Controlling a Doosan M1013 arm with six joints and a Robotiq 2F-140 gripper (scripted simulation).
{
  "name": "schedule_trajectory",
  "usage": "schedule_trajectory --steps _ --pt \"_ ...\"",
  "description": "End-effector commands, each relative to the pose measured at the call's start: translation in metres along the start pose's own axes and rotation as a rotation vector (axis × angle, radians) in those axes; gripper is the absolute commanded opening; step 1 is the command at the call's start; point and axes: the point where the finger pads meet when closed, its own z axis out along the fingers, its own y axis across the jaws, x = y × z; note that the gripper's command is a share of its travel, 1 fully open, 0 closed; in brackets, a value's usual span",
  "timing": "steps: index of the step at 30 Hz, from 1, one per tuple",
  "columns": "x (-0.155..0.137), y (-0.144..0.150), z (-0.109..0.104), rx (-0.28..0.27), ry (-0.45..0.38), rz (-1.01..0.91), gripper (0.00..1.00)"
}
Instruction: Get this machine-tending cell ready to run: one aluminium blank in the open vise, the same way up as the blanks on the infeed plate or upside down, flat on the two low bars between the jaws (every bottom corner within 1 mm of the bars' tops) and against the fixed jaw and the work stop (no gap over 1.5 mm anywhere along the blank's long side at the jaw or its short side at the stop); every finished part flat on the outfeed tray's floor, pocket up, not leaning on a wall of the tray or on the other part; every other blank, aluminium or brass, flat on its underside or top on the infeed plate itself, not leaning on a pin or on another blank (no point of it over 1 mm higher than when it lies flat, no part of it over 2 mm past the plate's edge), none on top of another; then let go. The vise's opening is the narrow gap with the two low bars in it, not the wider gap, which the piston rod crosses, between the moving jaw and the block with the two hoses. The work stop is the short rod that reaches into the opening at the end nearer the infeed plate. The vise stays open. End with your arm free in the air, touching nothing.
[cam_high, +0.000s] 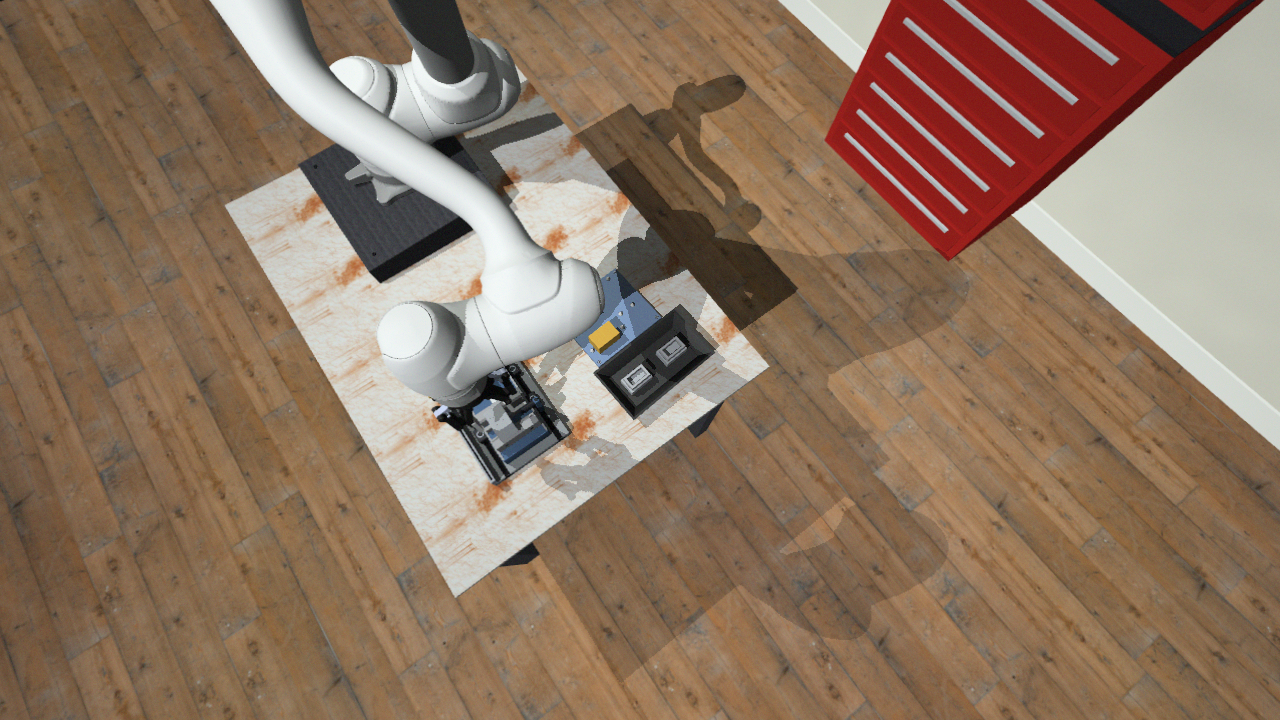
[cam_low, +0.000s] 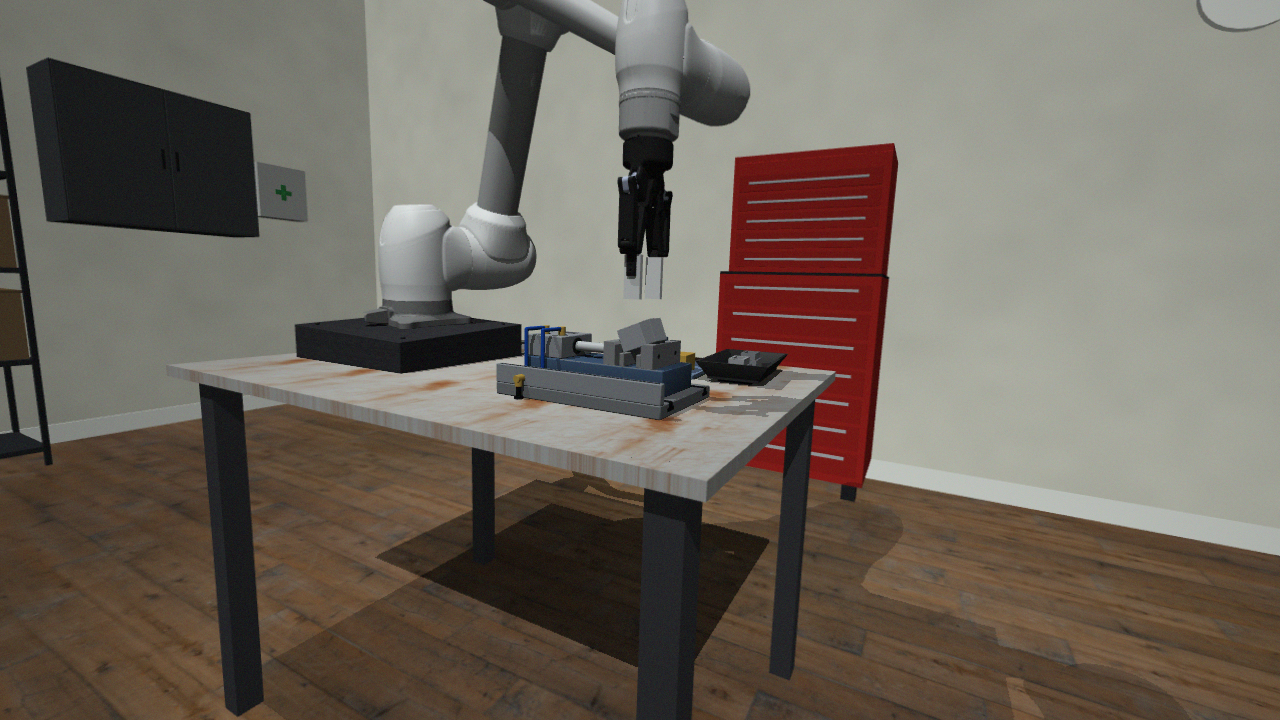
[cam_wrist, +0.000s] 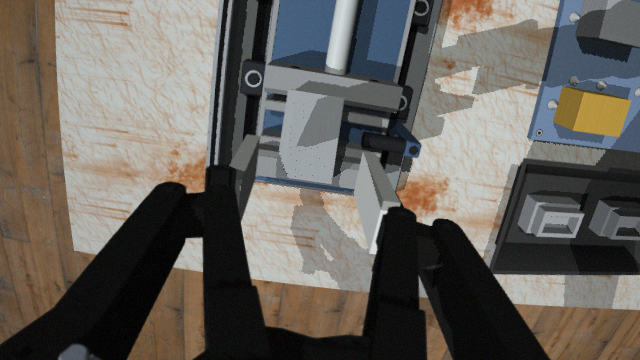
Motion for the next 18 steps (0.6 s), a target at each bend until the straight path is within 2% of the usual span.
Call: schedule_trajectory --steps 1,18 --pt "0.0 0.0 0.004 0.0 0.0 0.0 0.4" --pt "0.0 0.0 0.024 0.0 0.0 0.0 0.4"
